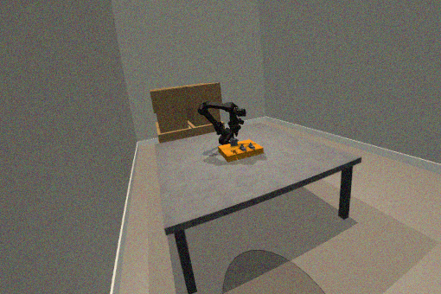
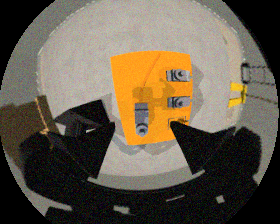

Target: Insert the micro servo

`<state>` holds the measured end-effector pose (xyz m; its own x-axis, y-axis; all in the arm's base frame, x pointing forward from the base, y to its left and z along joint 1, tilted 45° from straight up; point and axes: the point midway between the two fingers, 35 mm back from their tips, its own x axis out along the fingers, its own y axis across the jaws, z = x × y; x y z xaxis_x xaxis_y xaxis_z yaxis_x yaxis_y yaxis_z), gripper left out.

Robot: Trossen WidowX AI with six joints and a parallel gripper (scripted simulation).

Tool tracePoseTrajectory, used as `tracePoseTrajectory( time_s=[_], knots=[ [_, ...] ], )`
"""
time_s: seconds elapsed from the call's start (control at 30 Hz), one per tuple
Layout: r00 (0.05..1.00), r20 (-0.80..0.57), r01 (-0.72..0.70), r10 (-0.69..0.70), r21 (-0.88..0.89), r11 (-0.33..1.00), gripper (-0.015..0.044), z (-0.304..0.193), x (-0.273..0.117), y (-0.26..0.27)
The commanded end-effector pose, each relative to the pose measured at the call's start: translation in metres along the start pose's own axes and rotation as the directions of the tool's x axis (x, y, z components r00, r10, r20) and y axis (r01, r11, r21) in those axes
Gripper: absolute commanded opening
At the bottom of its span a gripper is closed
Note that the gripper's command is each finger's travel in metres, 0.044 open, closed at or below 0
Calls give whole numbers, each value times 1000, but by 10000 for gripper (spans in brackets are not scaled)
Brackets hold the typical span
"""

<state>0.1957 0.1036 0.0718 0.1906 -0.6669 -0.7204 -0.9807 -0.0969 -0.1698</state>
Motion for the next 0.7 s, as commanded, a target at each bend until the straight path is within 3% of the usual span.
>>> tracePoseTrajectory(
  time_s=[0.0,0.67],
  knots=[
    [1000,-8,3,-3,-13,1000,440,-1,6,0],
    [1000,-9,4,-4,-13,1000,440,-2,42,1]
  ],
)
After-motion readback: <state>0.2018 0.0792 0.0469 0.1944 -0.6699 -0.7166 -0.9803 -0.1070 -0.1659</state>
